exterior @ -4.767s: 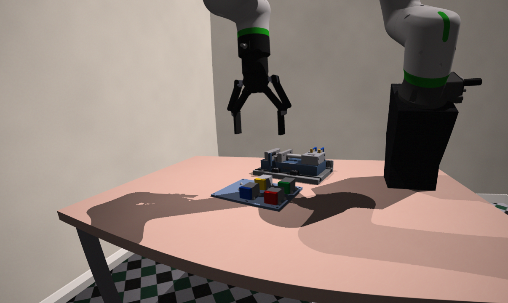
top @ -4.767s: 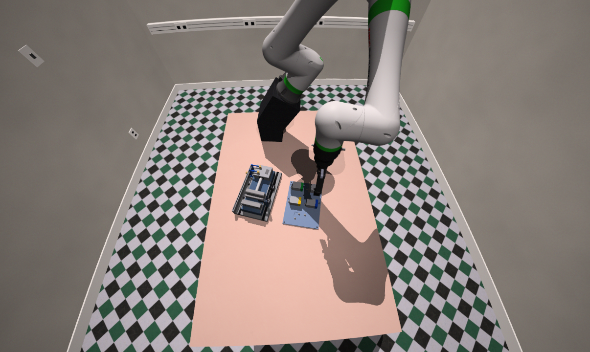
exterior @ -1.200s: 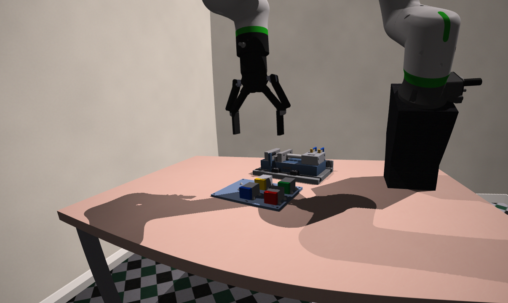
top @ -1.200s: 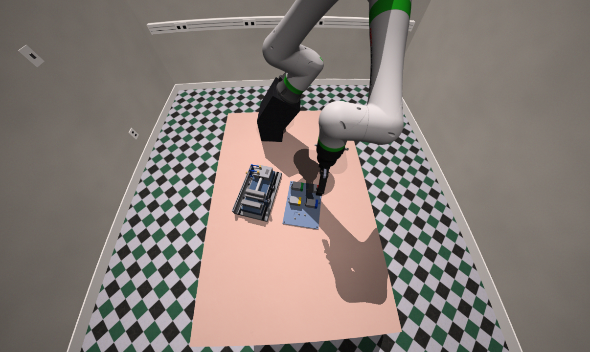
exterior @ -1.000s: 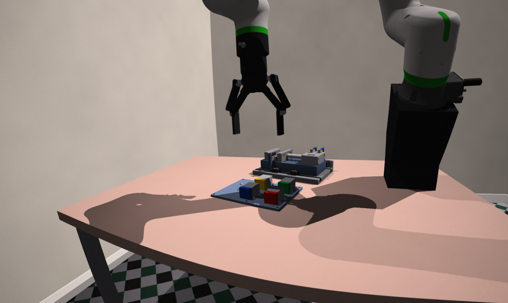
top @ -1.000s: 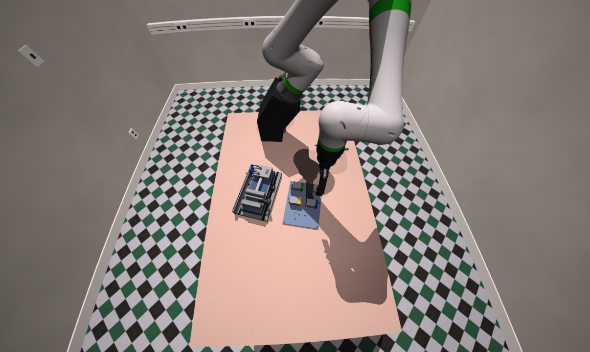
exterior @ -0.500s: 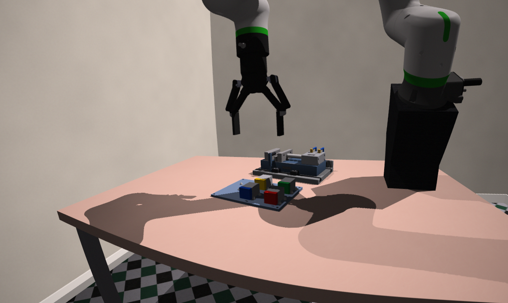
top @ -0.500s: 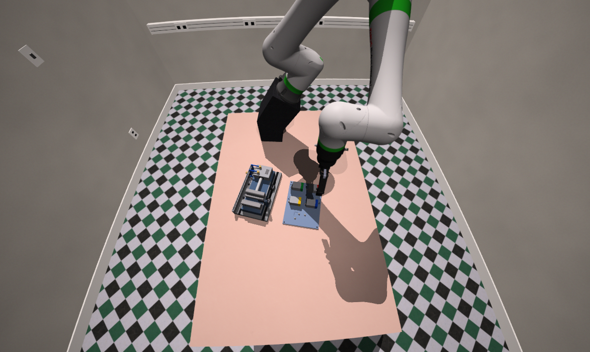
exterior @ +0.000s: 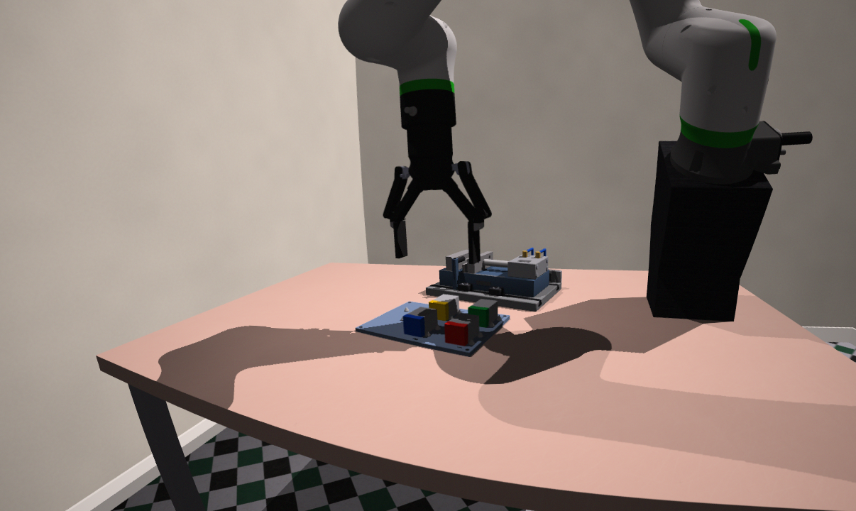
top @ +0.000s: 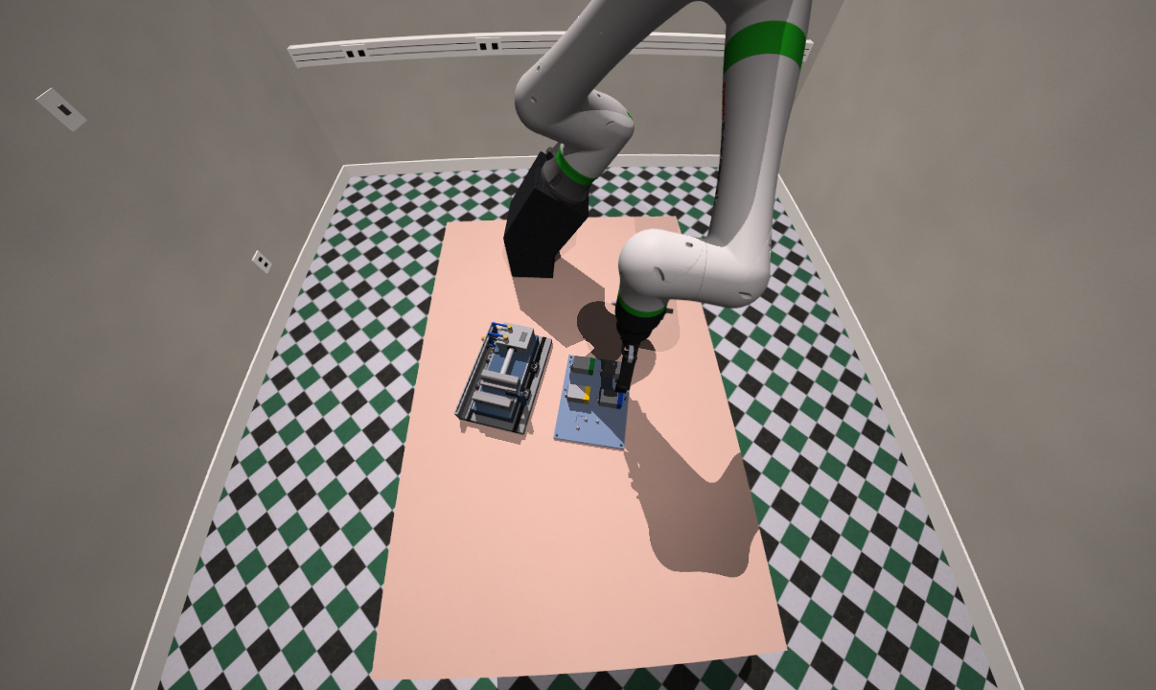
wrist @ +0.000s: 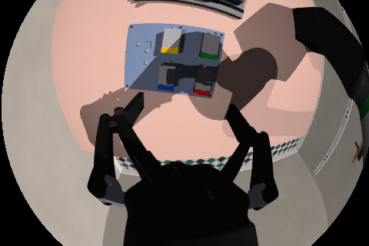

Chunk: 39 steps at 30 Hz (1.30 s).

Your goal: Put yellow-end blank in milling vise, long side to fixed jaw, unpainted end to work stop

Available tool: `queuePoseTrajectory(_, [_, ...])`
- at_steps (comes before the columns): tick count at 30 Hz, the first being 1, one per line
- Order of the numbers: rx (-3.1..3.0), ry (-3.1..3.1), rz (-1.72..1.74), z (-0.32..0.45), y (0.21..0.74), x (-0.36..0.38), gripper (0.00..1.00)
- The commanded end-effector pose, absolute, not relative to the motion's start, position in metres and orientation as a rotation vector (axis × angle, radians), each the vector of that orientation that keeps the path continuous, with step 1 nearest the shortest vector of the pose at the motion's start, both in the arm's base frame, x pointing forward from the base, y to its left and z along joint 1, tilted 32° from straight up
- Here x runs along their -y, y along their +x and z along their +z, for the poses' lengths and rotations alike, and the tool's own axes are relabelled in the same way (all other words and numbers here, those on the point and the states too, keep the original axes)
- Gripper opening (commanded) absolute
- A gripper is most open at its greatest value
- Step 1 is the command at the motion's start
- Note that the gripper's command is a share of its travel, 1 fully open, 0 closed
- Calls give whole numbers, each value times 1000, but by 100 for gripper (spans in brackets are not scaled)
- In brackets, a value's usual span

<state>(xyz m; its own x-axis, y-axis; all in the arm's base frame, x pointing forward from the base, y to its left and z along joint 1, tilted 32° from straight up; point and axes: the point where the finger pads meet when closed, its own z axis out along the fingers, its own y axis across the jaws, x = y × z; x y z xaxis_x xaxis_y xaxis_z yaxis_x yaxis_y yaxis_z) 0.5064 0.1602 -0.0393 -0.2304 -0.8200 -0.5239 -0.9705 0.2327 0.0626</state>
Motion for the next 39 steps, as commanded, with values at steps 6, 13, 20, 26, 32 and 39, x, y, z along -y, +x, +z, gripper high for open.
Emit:
queuePoseTrajectory(6, [-2130,-1649,537,-34,509,-170,100])
queuePoseTrajectory(13, [-2130,-1649,537,-28,510,-182,100])
queuePoseTrajectory(20, [-2129,-1649,537,-27,510,-185,100])
queuePoseTrajectory(26, [-2129,-1649,537,-28,510,-183,100])
queuePoseTrajectory(32, [-2130,-1649,537,-28,510,-182,100])
queuePoseTrajectory(39, [-2130,-1649,537,-29,510,-181,100])
